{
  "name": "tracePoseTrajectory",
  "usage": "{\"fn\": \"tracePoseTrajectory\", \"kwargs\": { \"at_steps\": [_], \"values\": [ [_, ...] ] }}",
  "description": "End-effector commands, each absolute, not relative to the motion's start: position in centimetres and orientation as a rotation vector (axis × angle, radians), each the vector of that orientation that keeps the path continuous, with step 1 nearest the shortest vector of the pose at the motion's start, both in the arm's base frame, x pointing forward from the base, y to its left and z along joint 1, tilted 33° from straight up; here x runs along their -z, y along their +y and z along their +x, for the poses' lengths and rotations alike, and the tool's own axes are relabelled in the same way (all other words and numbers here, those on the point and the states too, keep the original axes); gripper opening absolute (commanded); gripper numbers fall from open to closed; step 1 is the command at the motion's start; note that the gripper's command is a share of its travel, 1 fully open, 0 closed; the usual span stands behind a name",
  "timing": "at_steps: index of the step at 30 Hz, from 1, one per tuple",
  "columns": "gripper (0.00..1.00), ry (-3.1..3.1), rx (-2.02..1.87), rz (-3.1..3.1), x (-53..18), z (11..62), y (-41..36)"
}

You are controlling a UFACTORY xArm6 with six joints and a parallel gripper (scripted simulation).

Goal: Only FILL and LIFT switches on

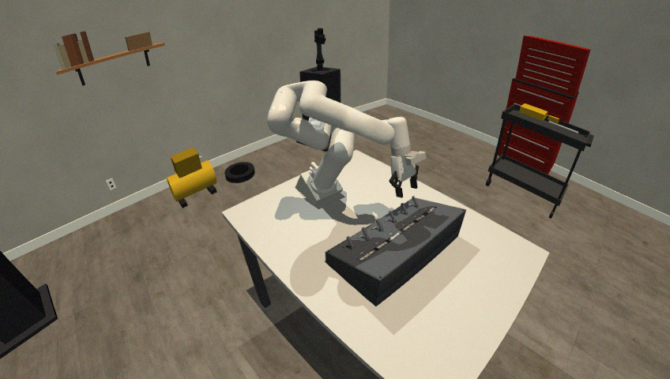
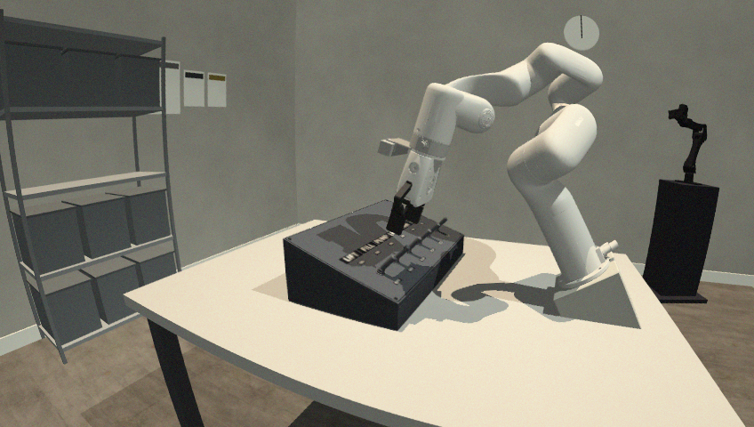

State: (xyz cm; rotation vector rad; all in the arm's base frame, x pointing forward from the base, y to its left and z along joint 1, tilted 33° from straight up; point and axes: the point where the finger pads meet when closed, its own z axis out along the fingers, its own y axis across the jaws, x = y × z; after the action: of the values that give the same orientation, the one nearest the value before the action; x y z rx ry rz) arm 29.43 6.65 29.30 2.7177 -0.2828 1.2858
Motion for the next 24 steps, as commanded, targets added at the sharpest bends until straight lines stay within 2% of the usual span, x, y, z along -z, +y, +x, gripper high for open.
{"fn": "tracePoseTrajectory", "kwargs": {
  "at_steps": [1, 24],
  "values": [
    [1.0, -0.279, -1.29, 2.724, -29.5, 29.0, 4.9],
    [1.0, -0.279, -1.29, 2.724, -29.6, 28.3, 1.8]
  ]
}}
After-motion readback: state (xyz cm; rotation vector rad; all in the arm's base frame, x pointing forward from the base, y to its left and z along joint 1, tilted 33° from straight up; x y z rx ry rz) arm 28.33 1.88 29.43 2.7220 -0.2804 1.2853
